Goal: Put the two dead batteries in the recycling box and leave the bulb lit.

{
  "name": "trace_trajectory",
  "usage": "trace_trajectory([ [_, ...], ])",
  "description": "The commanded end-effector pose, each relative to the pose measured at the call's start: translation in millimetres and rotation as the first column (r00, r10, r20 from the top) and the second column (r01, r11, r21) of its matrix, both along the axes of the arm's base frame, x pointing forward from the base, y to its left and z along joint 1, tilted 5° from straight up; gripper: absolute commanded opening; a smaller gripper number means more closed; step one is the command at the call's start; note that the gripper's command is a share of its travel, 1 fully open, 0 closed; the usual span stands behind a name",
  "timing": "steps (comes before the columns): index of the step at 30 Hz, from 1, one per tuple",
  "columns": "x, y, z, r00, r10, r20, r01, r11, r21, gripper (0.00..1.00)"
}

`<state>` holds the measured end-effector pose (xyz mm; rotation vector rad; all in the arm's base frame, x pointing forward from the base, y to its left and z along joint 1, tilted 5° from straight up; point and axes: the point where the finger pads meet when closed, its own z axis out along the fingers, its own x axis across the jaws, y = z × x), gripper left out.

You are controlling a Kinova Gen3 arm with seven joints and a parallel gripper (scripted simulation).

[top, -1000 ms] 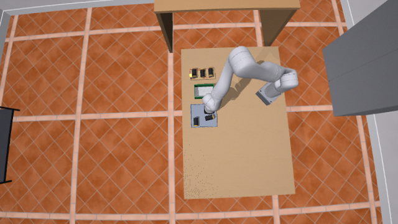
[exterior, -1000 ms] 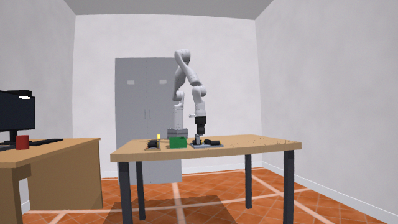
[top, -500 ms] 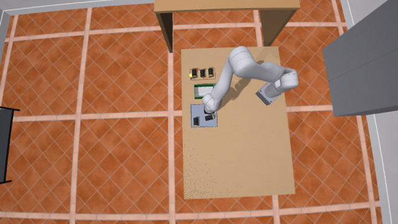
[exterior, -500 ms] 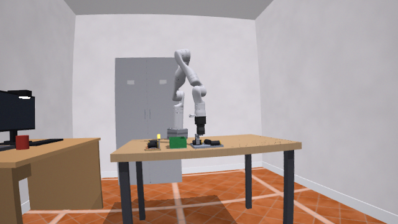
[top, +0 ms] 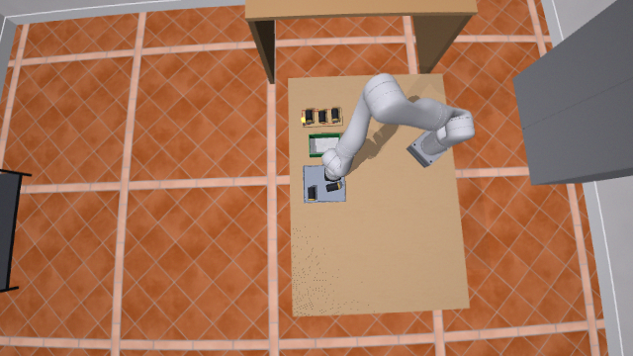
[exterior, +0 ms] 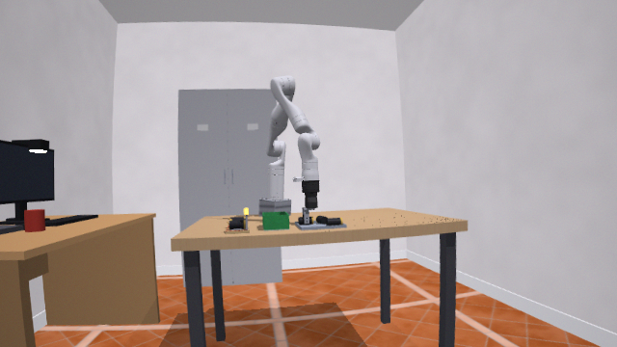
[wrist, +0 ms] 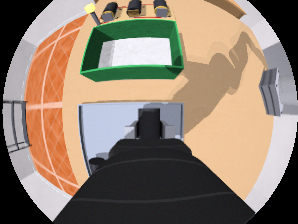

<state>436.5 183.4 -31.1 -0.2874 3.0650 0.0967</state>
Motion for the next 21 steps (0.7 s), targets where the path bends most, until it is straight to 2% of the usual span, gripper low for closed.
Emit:
trace_trajectory([
  [1, 0.6, 0.2, 0.9, 1.000, 0.000, 0.002, 0.000, 1.000, 0.001, 0.57],
  [5, 0.2, -0.2, 7.9, 1.000, 0.000, 0.002, 0.000, 1.000, 0.001, 0.57],
  [12, -1.6, -2.4, 38.8, 1.000, 0.000, 0.002, 0.000, 1.000, 0.001, 0.57],
  [21, -2.0, -2.8, 45.6, 1.000, 0.000, 0.002, 0.000, 1.000, 0.001, 0.57],
])
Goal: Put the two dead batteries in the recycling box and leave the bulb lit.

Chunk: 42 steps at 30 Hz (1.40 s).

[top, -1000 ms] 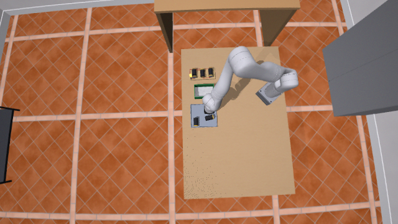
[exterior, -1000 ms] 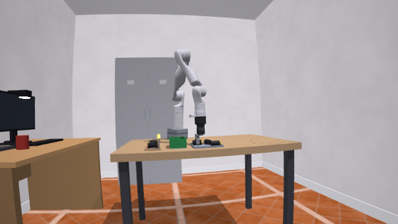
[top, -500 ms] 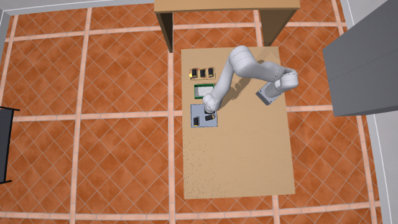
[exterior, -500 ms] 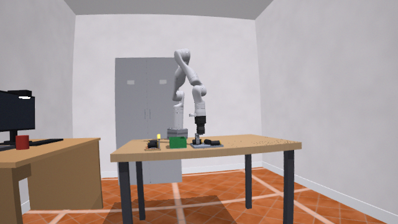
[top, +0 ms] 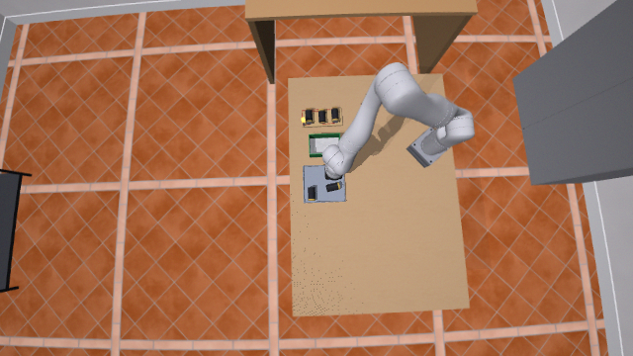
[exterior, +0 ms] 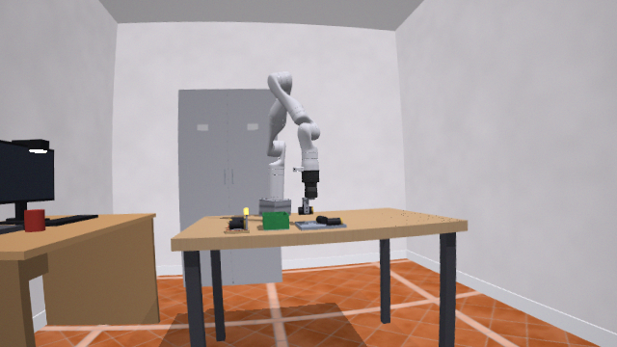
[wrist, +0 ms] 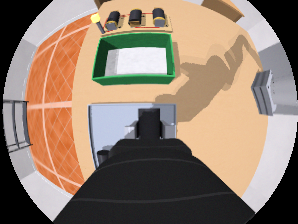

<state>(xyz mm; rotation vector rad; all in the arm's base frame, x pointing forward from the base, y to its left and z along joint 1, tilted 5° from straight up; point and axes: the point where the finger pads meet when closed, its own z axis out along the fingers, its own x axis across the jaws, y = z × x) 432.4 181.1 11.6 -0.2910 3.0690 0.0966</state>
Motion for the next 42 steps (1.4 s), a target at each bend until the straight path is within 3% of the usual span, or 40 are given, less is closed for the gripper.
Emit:
trace_trajectory([
  [1, 2.1, -0.6, 2.8, 1.000, -0.002, 0.006, 0.002, 1.000, 0.001, 0.57],
  [10, 1.1, -1.7, 19.6, 1.000, -0.002, 0.006, 0.002, 1.000, 0.001, 0.57],
  [17, -1.6, -5.0, 67.5, 1.000, -0.002, 0.006, 0.002, 1.000, 0.001, 0.57],
  [21, -2.6, -6.3, 85.2, 1.000, -0.002, 0.006, 0.002, 1.000, 0.001, 0.57],
  [34, -2.0, -11.0, 88.6, 1.000, -0.002, 0.006, 0.002, 1.000, 0.001, 0.57],
  [42, 5.8, -54.1, 86.1, 1.000, -0.002, 0.006, 0.002, 1.000, 0.001, 0.57],
])
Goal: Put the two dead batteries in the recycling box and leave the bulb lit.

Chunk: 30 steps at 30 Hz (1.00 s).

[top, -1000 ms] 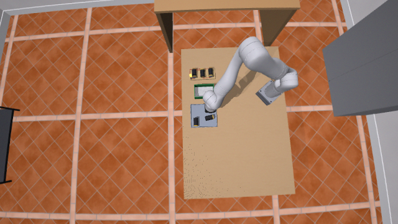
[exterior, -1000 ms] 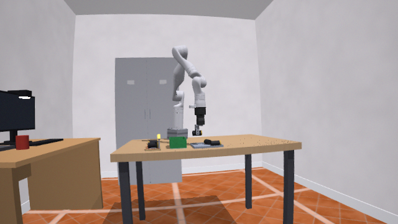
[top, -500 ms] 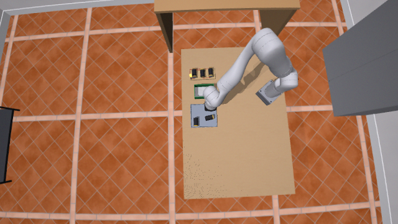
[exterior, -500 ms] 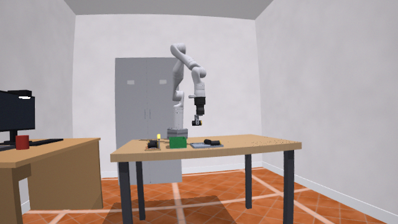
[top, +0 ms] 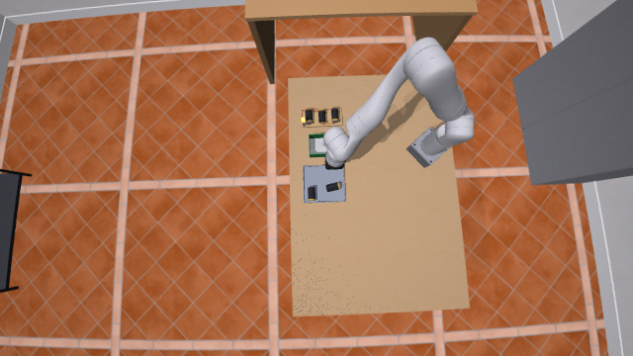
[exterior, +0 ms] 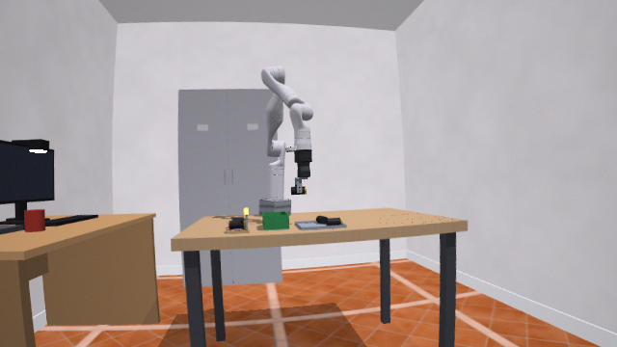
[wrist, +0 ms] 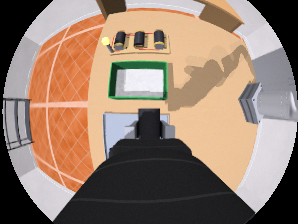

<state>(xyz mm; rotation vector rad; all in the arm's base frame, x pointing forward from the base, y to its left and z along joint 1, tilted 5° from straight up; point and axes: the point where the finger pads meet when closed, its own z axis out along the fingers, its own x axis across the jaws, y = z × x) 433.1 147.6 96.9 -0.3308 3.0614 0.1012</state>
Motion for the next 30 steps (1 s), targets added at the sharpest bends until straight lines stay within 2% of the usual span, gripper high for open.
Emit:
trace_trajectory([
  [1, 5.1, -20.5, 0.8, 1.000, -0.028, 0.002, 0.028, 1.000, -0.001, 0.57],
  [2, 5.1, -20.5, 0.8, 1.000, -0.028, 0.002, 0.028, 1.000, -0.001, 0.57],
  [9, 14.7, -73.0, -2.2, 1.000, -0.028, 0.002, 0.028, 1.000, -0.001, 0.57],
  [14, 19.0, -97.2, -3.7, 1.000, -0.028, 0.002, 0.028, 1.000, -0.001, 0.57],
  [30, 20.3, -104.0, -4.0, 1.000, -0.029, 0.002, 0.029, 1.000, -0.001, 0.57],
])
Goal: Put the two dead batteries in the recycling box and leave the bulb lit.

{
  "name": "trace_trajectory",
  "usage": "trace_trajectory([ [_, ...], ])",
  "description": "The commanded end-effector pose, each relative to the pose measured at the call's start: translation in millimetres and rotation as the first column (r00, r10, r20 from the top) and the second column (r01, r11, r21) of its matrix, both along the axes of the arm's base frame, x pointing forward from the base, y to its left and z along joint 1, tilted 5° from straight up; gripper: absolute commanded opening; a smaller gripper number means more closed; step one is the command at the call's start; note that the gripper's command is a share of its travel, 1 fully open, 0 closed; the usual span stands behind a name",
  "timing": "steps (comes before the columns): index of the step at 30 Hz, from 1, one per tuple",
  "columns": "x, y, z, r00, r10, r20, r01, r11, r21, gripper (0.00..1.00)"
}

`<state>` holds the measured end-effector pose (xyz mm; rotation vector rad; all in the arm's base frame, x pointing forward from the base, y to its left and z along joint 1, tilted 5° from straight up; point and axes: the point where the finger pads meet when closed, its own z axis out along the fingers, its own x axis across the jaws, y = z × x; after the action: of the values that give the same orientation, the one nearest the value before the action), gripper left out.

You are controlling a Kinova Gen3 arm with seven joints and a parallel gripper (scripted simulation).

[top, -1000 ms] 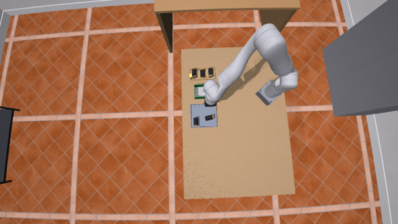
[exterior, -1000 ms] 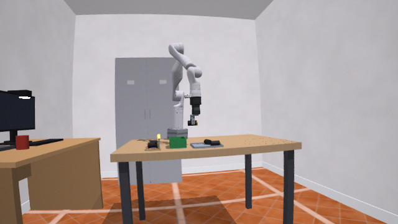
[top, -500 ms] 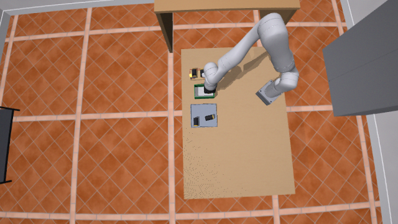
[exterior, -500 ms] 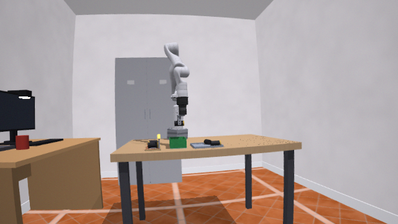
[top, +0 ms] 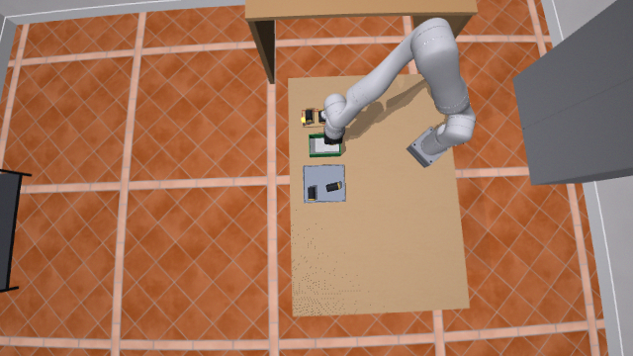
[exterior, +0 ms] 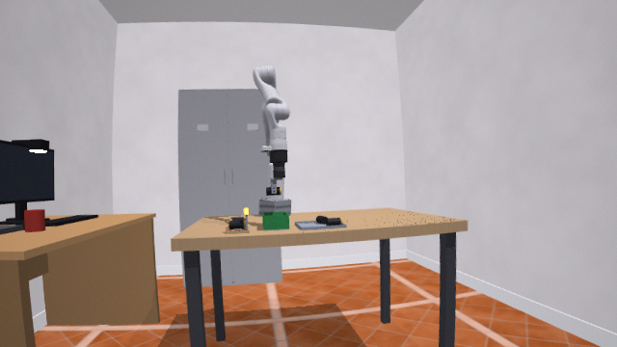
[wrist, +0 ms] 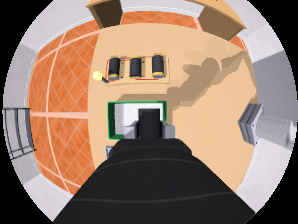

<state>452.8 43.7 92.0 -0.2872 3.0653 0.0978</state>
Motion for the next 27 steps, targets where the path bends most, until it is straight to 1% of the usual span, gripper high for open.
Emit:
trace_trajectory([
  [1, 0.6, 0.0, 0.8, 1.000, -0.001, 0.002, 0.001, 1.000, 0.000, 0.57],
  [15, 0.6, 0.0, 0.7, 1.000, -0.001, 0.002, 0.001, 1.000, 0.000, 0.57],
  [17, 0.7, 0.1, -1.8, 1.000, -0.001, 0.002, 0.001, 1.000, 0.000, 0.57],
  [19, 1.1, 0.6, -9.1, 1.000, -0.001, 0.002, 0.001, 1.000, 0.000, 0.57],
  [21, 1.8, 1.4, -20.8, 1.000, -0.001, 0.002, 0.001, 1.000, 0.000, 0.57],
  [23, 1.8, 1.4, -20.8, 1.000, -0.001, 0.002, 0.001, 1.000, 0.000, 0.57],
  [27, 3.4, 3.4, -48.4, 1.000, -0.001, 0.002, 0.001, 1.000, 0.000, 0.57],
])
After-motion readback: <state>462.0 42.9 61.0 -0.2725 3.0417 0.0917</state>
